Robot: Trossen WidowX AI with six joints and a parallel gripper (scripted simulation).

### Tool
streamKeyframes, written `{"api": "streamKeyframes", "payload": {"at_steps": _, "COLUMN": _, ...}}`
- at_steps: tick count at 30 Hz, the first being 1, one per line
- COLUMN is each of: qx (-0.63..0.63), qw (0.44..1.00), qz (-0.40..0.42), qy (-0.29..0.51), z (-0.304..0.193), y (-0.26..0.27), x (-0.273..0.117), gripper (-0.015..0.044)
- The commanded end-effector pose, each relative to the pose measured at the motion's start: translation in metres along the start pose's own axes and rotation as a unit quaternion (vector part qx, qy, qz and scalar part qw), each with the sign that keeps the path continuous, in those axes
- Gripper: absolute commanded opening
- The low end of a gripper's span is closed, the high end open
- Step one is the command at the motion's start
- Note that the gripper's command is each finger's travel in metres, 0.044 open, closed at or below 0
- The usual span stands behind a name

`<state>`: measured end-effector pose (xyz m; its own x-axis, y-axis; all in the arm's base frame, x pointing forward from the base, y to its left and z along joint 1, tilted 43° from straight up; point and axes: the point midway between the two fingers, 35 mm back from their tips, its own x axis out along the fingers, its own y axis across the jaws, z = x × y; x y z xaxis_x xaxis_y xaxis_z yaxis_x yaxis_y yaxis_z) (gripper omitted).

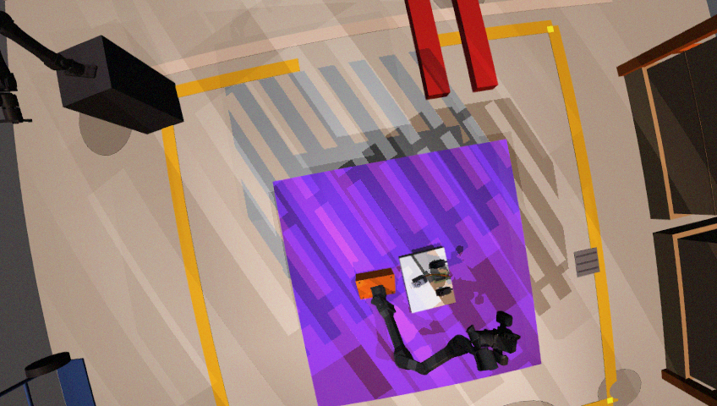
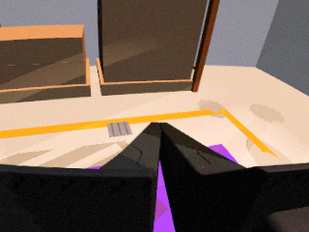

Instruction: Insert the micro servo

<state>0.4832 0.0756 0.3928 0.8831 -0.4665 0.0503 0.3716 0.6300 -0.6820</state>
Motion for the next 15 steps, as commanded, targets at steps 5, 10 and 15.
{"api": "streamKeyframes", "payload": {"at_steps": 5, "qx": -0.020, "qw": 0.993, "qz": 0.079, "qy": 0.087, "z": -0.062, "y": 0.052, "x": 0.006, "gripper": 0.0000}}
{"api": "streamKeyframes", "payload": {"at_steps": 10, "qx": -0.029, "qw": 0.982, "qz": 0.114, "qy": 0.148, "z": -0.103, "y": 0.075, "x": 0.003, "gripper": 0.0000}}
{"api": "streamKeyframes", "payload": {"at_steps": 15, "qx": -0.038, "qw": 0.965, "qz": 0.143, "qy": 0.215, "z": -0.146, "y": 0.093, "x": -0.006, "gripper": 0.0000}}
